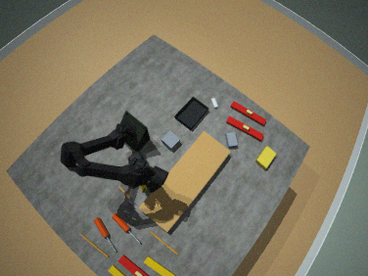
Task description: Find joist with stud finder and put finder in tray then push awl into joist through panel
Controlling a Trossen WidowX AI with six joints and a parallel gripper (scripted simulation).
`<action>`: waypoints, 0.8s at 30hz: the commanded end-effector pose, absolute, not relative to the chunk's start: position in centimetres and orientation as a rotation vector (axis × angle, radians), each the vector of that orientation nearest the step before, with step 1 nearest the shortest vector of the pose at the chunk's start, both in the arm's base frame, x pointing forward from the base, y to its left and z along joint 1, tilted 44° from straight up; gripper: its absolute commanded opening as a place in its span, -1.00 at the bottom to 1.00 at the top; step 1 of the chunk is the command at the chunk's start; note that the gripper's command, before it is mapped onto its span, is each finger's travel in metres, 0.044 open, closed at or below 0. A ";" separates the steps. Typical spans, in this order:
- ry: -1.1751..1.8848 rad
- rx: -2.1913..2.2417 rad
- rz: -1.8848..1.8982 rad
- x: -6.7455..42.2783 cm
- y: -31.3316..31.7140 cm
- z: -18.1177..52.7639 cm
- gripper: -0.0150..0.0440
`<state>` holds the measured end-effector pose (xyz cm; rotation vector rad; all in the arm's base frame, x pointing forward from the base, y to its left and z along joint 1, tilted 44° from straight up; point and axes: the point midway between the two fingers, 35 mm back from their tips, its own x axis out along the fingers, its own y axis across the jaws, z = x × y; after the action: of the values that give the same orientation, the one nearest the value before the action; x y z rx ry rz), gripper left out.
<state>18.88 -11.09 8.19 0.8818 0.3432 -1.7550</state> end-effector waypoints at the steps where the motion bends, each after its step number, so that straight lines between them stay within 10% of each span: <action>1: 0.361 0.904 -1.743 18.9 -11.1 8.2 -0.49; 24: 0.459 1.028 -1.692 18.6 -11.5 8.2 -0.49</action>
<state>18.59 -11.51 8.22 1.0062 0.4442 -1.7057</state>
